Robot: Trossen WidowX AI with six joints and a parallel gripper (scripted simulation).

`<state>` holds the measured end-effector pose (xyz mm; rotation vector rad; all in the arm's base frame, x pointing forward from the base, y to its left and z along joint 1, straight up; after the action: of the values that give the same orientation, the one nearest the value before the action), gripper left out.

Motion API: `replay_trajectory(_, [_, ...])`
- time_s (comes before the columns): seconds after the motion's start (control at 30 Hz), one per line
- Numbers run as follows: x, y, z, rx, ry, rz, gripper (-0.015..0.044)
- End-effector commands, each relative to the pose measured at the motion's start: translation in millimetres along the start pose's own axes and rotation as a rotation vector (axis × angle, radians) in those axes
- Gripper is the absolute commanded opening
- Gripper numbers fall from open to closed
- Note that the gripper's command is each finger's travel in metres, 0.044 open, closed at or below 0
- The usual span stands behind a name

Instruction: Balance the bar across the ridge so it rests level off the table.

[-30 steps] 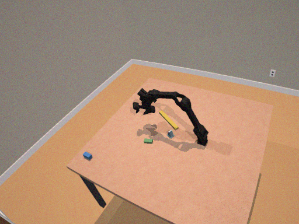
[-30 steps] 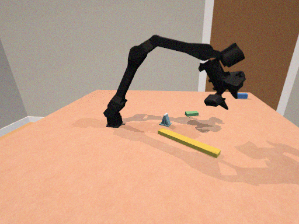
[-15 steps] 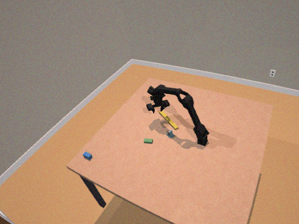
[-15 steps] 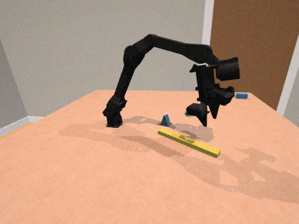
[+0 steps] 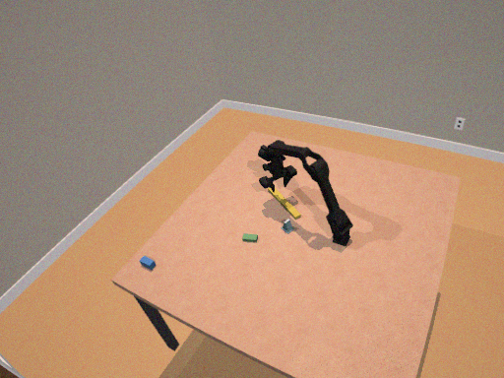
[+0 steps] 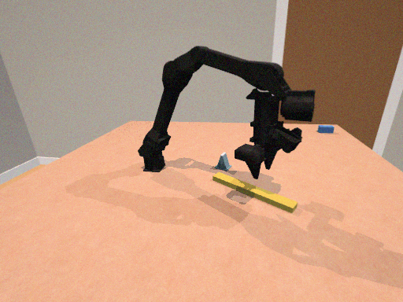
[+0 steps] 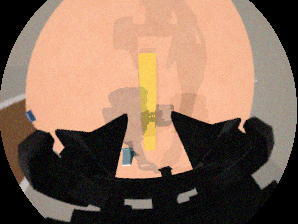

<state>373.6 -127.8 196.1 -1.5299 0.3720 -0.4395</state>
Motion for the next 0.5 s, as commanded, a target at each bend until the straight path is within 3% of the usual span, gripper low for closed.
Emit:
replay_trajectory(0.0, [-1,15,-1,-0.007,-0.007,0.01,0.0315])
replay_trajectory(0.13, [-2,38,-1,-0.007,-0.007,0.01,0.0315])
replay_trajectory(0.47, [-2,43,-1,-0.007,-0.007,0.01,0.0315])
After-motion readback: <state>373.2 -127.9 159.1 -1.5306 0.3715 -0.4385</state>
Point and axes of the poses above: the point midway between the two fingers, 35 mm back from their tips, its own y axis out along the fingers, its own z axis across the jaws, x = y × z, the point moved 8 cm from there along -y, back along the fingers, and after that the axes turned 2 degrees about -y, right-handed, at the moved point
